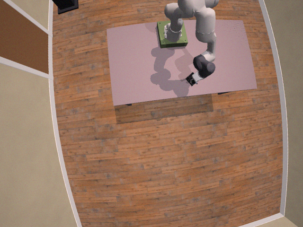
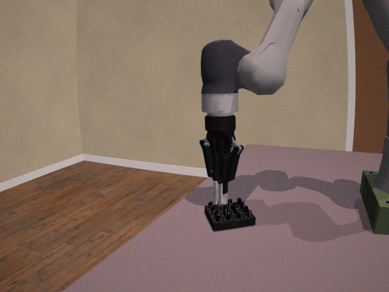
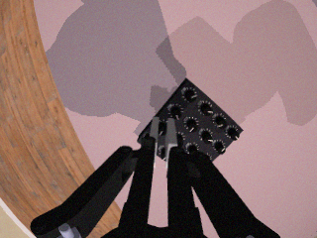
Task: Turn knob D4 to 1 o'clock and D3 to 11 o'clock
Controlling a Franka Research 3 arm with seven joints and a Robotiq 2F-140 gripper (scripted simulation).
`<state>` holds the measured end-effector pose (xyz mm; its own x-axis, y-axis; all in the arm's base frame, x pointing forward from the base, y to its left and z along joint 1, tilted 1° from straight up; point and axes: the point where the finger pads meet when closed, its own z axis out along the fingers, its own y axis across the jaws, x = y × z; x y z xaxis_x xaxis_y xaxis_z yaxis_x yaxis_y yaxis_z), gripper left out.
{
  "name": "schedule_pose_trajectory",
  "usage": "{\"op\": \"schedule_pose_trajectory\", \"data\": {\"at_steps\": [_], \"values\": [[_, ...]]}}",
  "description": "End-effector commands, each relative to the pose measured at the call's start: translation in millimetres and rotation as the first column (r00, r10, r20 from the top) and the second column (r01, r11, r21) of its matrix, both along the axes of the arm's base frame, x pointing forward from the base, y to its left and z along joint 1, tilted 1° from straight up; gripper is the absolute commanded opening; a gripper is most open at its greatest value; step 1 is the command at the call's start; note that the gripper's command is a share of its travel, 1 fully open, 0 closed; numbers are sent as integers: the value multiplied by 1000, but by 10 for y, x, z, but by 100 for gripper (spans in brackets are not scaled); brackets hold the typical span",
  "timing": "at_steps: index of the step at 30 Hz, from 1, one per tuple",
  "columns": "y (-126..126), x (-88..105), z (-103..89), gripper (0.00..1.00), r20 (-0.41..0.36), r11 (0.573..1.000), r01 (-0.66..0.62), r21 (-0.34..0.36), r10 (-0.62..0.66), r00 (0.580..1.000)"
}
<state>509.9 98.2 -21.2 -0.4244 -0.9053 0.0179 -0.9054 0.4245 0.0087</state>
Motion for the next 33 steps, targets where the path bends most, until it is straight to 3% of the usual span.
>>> {"op": "schedule_pose_trajectory", "data": {"at_steps": [1, 13, 28, 30, 33], "values": [[1, 7, 1, 5, -4, 988, -155, 11, 155, 988], [1, 7, 1, 5, -4, 948, -317, 15, 317, 948], [1, 7, 1, 5, -3, 825, -565, 20, 565, 825], [1, 7, 1, 5, -3, 825, -565, 20, 565, 825], [1, 7, 1, 5, -2, 785, -619, 21, 619, 785]]}}
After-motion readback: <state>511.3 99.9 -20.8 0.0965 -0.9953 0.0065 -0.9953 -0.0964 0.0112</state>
